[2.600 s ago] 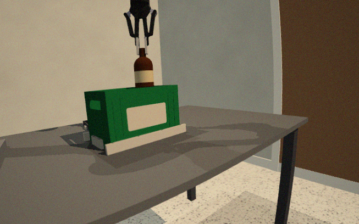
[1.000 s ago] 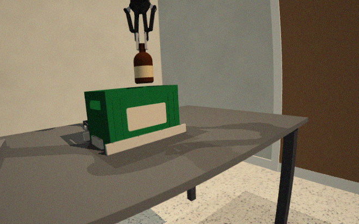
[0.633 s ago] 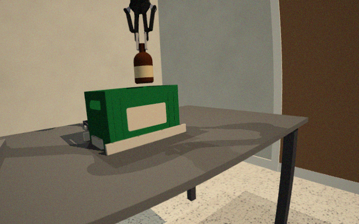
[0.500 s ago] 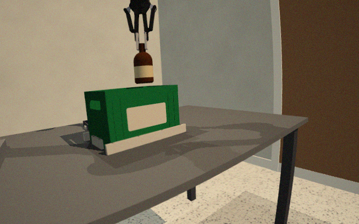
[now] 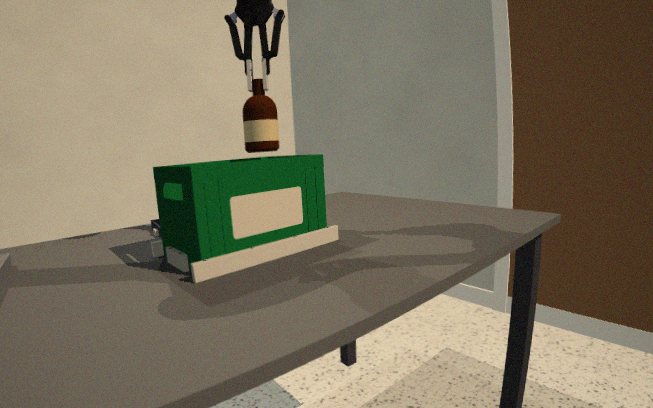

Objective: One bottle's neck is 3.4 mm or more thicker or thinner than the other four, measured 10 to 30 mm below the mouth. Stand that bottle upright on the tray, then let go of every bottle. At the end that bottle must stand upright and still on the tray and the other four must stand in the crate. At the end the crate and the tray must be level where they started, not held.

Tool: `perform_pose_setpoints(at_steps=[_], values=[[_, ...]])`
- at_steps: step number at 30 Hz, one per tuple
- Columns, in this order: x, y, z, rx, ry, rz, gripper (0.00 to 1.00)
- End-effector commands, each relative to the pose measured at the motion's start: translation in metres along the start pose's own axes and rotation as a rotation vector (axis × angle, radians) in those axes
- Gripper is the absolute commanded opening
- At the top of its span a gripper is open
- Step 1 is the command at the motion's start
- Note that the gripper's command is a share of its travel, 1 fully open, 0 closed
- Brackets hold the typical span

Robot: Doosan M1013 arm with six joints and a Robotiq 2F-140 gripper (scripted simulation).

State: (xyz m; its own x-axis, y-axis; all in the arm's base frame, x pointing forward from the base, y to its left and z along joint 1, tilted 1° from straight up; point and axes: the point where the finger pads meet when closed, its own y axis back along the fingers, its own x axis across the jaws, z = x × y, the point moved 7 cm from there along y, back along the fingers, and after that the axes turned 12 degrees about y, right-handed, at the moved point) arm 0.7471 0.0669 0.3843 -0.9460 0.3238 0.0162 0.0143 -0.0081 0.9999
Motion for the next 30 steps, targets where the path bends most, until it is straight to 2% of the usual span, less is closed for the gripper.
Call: perform_pose_setpoints(at_steps=[1, 30], values=[[0.000, 0.000, 0.000, 0.000, 0.000, 0.000, 0.00], [0.013, 0.000, 0.014, 0.000, 0.000, 0.000, 0.00]])
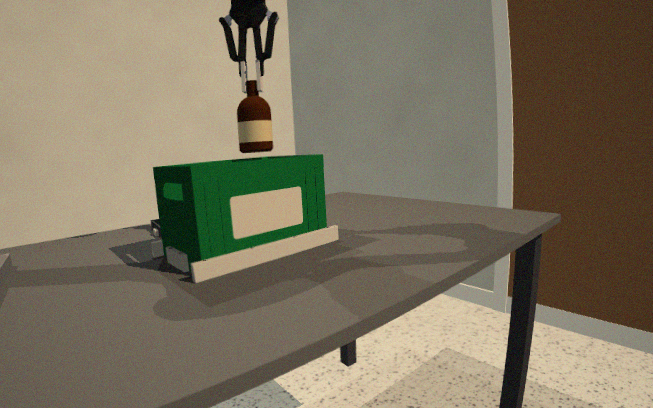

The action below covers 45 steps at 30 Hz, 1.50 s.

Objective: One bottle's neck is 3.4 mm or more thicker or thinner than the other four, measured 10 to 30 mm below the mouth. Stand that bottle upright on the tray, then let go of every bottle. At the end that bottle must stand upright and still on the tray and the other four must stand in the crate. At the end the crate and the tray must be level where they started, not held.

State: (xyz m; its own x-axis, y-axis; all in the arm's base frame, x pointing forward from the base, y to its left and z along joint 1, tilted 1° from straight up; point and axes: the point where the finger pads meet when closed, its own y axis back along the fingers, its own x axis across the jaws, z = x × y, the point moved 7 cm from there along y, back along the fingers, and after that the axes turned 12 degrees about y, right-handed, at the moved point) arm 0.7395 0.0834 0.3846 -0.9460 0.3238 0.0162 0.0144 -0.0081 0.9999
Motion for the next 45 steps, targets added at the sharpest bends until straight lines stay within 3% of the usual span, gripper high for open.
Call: perform_pose_setpoints(at_steps=[1, 45], values=[[0.001, 0.000, 0.001, 0.000, 0.000, 0.000, 0.00], [0.057, 0.000, 0.059, 0.000, 0.000, 0.000, 0.00]])
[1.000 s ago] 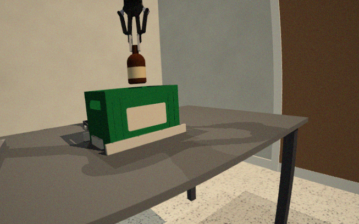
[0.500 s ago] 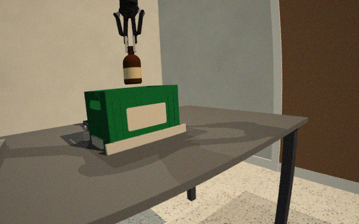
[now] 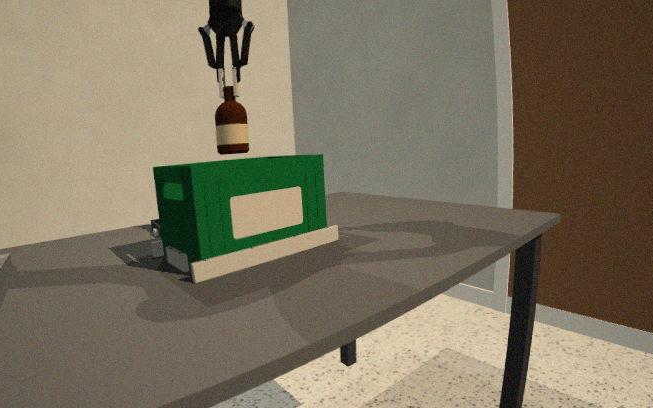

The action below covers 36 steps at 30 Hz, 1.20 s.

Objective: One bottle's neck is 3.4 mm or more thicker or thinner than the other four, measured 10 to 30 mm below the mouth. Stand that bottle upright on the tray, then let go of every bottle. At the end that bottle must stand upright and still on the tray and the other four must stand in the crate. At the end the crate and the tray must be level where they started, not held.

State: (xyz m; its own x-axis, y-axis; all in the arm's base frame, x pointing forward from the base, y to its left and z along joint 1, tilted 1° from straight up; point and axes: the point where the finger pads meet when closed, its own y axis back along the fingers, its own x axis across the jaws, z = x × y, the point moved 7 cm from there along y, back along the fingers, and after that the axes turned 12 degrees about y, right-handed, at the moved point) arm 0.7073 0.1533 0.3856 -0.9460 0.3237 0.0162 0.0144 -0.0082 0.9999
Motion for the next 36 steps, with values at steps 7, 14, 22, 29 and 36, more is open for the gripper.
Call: perform_pose_setpoints(at_steps=[7, 14, 22, 29, 36], values=[[0.012, 0.000, 0.012, 0.000, 0.000, 0.000, 0.00], [0.024, 0.000, 0.025, 0.000, 0.000, 0.000, 0.00], [0.035, 0.000, 0.037, 0.000, 0.000, 0.000, 0.00], [0.045, 0.000, 0.047, 0.000, 0.000, 0.000, 0.00], [0.056, 0.000, 0.058, 0.000, 0.000, 0.000, 0.00]])
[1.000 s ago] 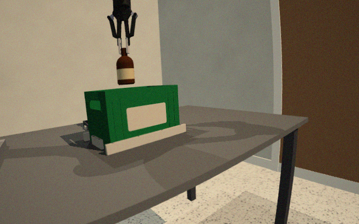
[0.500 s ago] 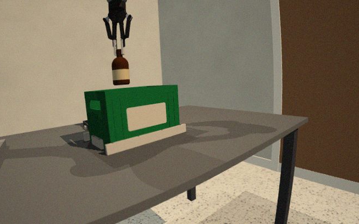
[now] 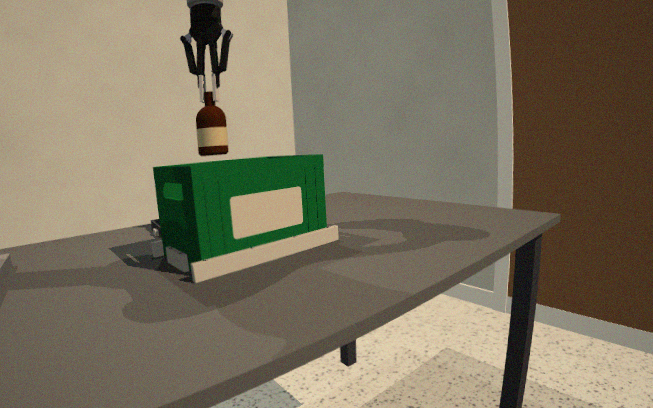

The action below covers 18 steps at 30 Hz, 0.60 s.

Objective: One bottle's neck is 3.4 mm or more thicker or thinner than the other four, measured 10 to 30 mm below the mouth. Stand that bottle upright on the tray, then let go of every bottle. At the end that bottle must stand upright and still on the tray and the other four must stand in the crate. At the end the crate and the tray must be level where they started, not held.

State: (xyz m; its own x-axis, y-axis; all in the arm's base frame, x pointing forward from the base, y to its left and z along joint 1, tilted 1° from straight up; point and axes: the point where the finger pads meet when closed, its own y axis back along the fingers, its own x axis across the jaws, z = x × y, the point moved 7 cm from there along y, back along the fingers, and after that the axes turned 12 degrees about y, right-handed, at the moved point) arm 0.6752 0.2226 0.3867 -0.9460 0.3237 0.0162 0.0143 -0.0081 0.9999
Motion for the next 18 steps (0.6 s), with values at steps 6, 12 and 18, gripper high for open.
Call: perform_pose_setpoints(at_steps=[6, 12, 18], values=[[0.009, 0.000, 0.009, 0.000, 0.000, 0.000, 0.00], [0.017, 0.000, 0.017, 0.000, 0.000, 0.000, 0.00], [0.024, 0.000, 0.025, 0.000, 0.000, 0.000, 0.00]])
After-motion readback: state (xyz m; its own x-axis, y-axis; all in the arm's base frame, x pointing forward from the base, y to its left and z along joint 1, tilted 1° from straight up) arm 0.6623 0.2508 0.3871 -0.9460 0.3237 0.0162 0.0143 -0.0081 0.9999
